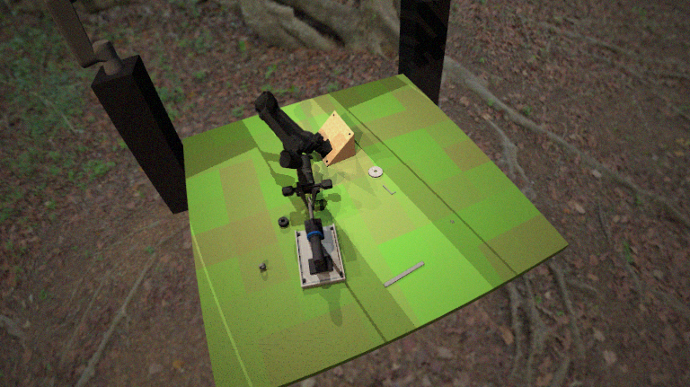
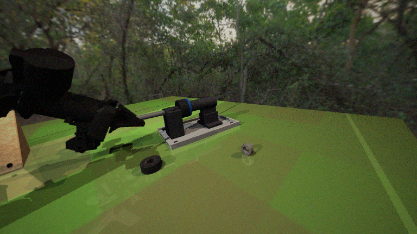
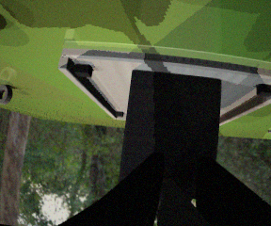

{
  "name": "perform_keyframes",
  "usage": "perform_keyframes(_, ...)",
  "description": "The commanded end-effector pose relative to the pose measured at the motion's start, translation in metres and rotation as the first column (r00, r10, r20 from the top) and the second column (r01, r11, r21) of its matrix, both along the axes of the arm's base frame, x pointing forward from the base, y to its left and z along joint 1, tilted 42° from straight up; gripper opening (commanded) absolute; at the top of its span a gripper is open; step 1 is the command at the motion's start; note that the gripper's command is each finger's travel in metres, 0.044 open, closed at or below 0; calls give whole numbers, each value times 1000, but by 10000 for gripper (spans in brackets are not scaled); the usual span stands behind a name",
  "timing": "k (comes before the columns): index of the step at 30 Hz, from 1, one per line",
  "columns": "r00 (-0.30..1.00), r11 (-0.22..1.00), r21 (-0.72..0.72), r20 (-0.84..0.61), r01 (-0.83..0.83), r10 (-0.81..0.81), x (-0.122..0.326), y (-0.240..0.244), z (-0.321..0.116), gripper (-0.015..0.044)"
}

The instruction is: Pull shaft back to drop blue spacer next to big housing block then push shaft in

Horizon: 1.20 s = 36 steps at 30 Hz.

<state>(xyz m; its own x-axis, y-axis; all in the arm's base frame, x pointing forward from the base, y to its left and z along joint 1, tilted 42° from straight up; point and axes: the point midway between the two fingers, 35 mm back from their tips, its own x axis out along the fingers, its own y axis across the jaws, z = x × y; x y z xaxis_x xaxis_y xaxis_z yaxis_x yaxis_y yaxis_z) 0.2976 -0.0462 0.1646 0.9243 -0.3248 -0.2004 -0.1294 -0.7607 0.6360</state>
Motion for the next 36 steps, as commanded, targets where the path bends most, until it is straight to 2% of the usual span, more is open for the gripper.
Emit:
perform_keyframes(1, 1000, 1000, -2, -1, -3, 3, 0, 0, 0, 0)
perform_keyframes(36, 1000, 1000, -2, -1, -3, 3, -4, 0, -1, 0)
